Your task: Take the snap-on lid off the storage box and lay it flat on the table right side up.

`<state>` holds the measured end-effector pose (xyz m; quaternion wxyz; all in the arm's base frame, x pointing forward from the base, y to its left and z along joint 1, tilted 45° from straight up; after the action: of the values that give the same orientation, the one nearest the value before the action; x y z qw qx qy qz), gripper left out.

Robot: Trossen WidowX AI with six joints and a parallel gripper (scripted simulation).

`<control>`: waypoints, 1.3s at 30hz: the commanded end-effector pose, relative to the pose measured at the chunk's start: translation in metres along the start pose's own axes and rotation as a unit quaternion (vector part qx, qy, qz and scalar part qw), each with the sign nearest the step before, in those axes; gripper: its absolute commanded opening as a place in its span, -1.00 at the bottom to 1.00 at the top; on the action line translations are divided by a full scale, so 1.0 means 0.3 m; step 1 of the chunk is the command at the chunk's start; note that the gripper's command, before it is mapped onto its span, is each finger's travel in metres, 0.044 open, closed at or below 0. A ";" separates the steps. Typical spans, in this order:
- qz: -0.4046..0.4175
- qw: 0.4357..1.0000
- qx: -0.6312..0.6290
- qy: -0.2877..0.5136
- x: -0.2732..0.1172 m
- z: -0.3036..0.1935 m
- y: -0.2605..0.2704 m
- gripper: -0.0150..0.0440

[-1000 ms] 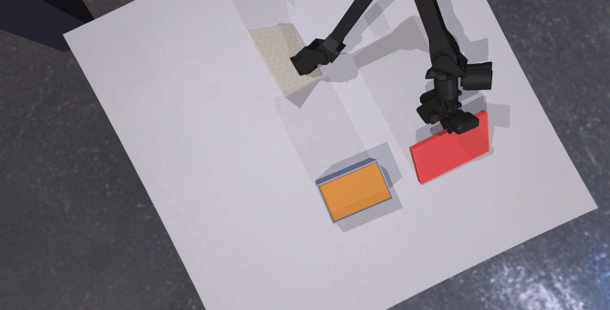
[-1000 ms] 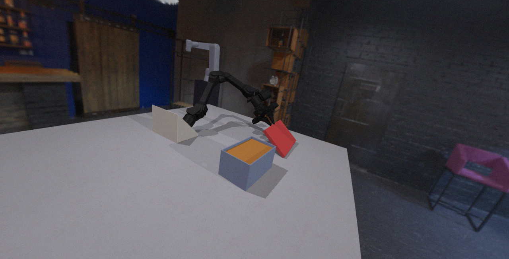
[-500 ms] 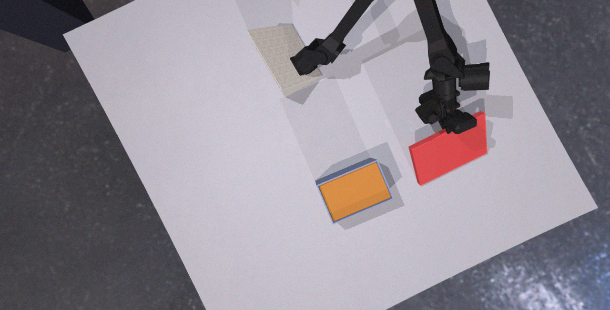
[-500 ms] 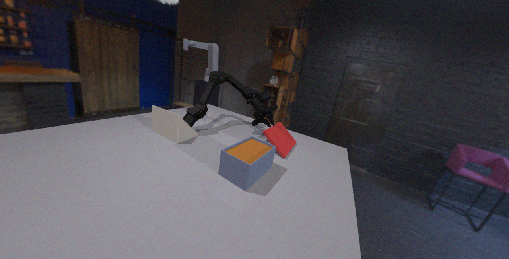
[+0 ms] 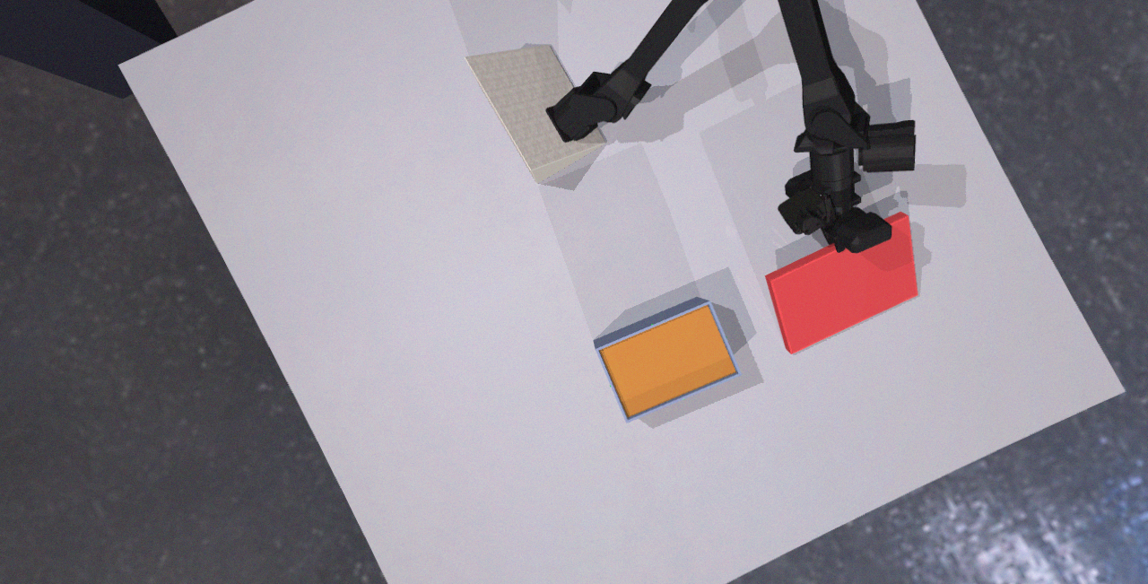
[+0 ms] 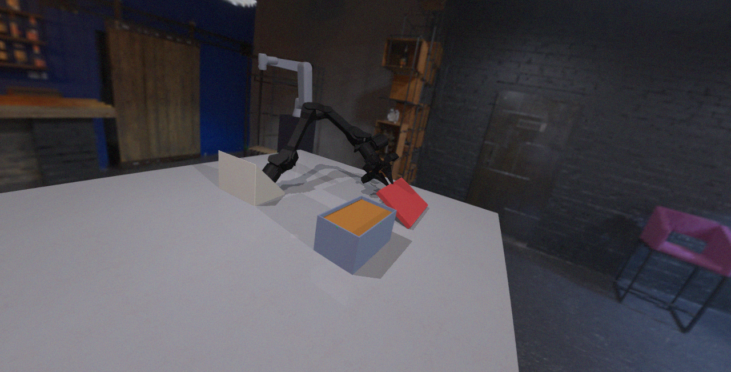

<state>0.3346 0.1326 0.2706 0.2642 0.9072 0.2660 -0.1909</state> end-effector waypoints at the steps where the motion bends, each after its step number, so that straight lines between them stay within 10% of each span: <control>1: -0.010 1.000 0.004 -0.010 0.024 0.023 -0.027 -0.49; 22: -0.010 1.000 0.004 -0.009 0.059 0.031 -0.070 -0.49; 39: -0.010 1.000 0.004 -0.010 0.027 0.023 -0.083 0.89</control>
<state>0.3312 0.1495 0.2524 0.2619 0.9033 0.2737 -0.2012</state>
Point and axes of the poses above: the point midway between the two fingers, 35 mm back from their tips, its own x axis out along the fingers, its own y axis across the jaws, z = x × y, the point moved 6 cm from there along -x, back along the fingers, and after that the axes turned 10 degrees about x, right-handed, at the moved point
